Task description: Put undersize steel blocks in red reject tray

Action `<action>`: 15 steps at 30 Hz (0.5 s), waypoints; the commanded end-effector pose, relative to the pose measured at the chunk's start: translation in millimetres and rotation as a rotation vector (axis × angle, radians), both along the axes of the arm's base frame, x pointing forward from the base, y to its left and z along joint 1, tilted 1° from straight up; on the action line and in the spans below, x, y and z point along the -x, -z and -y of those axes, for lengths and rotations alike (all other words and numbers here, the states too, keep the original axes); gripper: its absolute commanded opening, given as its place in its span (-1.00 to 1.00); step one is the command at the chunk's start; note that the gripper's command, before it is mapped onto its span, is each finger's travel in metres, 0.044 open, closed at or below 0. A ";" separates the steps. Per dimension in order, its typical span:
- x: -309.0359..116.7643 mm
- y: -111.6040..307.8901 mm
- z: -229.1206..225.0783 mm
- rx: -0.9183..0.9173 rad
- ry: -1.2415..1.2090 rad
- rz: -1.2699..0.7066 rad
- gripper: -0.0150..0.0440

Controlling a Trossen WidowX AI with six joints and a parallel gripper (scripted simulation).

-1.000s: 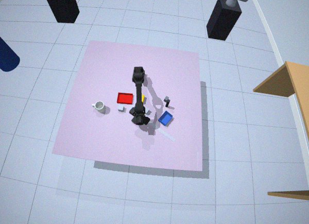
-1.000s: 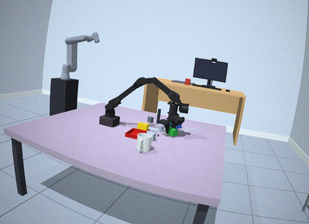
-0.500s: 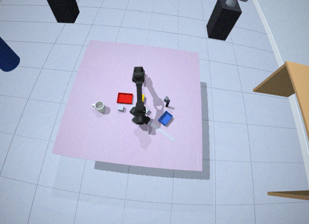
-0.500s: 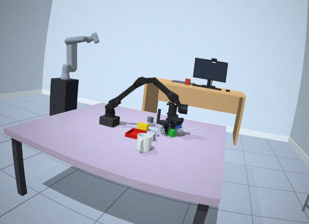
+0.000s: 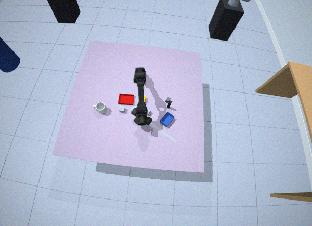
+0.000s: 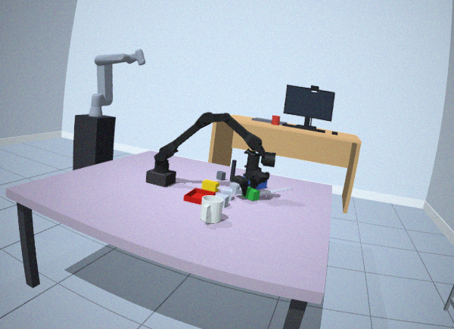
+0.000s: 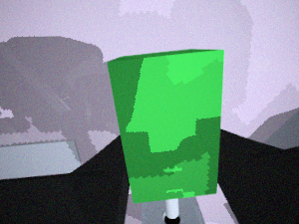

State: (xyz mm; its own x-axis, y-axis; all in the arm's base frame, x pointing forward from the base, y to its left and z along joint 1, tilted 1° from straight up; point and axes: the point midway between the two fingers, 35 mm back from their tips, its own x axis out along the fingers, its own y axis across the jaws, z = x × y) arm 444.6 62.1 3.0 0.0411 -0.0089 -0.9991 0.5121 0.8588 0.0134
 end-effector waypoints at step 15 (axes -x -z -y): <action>-2.5 -3.2 0.5 0.002 0.006 0.007 -0.49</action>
State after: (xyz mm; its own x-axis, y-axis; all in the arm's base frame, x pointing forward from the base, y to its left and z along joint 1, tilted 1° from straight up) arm 446.1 62.2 5.9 0.0423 -0.0087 -0.9991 0.5122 0.8588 0.0142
